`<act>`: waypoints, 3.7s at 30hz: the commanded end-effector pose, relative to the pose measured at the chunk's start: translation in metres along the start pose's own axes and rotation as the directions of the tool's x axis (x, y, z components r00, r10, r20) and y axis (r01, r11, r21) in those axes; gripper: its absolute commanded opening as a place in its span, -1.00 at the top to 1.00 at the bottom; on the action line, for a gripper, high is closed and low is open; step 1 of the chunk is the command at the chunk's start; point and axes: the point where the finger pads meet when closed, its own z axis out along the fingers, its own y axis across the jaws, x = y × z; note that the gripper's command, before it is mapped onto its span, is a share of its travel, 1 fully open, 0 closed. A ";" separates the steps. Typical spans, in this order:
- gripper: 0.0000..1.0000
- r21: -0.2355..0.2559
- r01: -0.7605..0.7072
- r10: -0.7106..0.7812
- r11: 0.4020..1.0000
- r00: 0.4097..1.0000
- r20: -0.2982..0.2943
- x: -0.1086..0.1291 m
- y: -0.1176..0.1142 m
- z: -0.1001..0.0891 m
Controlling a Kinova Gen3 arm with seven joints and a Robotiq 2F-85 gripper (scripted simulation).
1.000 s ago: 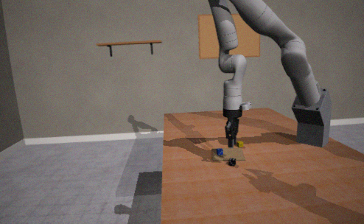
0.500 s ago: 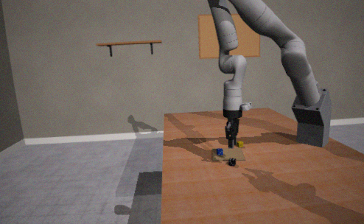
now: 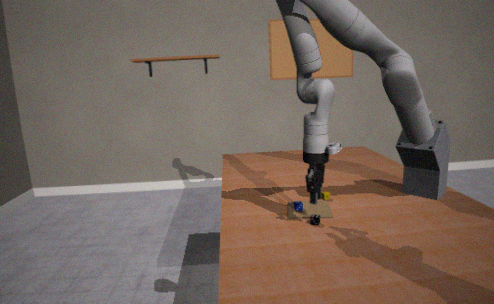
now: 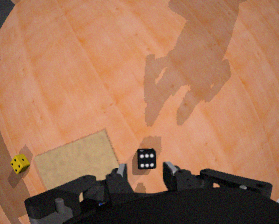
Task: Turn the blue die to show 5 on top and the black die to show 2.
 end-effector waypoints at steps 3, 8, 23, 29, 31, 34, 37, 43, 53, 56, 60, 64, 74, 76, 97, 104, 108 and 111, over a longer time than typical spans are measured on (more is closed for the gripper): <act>0.19 -0.010 0.006 -0.006 1.000 1.000 -0.005 0.002 0.004 0.010; 0.19 -0.010 0.006 -0.006 1.000 1.000 -0.005 0.002 0.005 0.016; 0.19 -0.010 0.006 -0.006 1.000 1.000 -0.005 0.001 0.005 0.034; 0.19 -0.010 0.006 -0.006 1.000 1.000 -0.005 0.001 0.005 0.036; 0.19 -0.010 0.006 -0.006 1.000 1.000 -0.005 0.001 0.005 0.036; 0.19 -0.010 0.006 -0.006 1.000 1.000 -0.005 0.001 0.005 0.036; 0.19 -0.010 0.006 -0.006 1.000 1.000 -0.005 0.001 0.005 0.036; 0.19 -0.010 0.006 -0.006 1.000 1.000 -0.005 0.001 0.005 0.036; 0.19 -0.010 0.006 -0.006 1.000 1.000 -0.005 0.001 0.005 0.036; 0.19 -0.010 0.006 -0.006 1.000 1.000 -0.005 0.001 0.005 0.036; 0.19 -0.010 0.006 -0.006 1.000 1.000 -0.005 0.001 0.005 0.036; 0.19 -0.010 0.006 -0.006 1.000 1.000 -0.005 0.001 0.005 0.036; 0.19 -0.010 0.006 -0.006 1.000 1.000 -0.005 0.000 0.006 0.036; 0.19 -0.010 0.006 -0.006 1.000 1.000 -0.005 0.000 0.006 0.036; 0.19 -0.010 0.006 -0.006 1.000 1.000 -0.005 -0.002 0.007 0.036; 0.19 -0.010 0.006 -0.006 1.000 1.000 -0.005 -0.002 0.007 0.036; 0.19 -0.010 0.006 -0.006 1.000 1.000 -0.005 -0.002 0.007 0.036; 0.19 -0.010 0.006 -0.006 1.000 1.000 -0.005 -0.002 0.007 0.036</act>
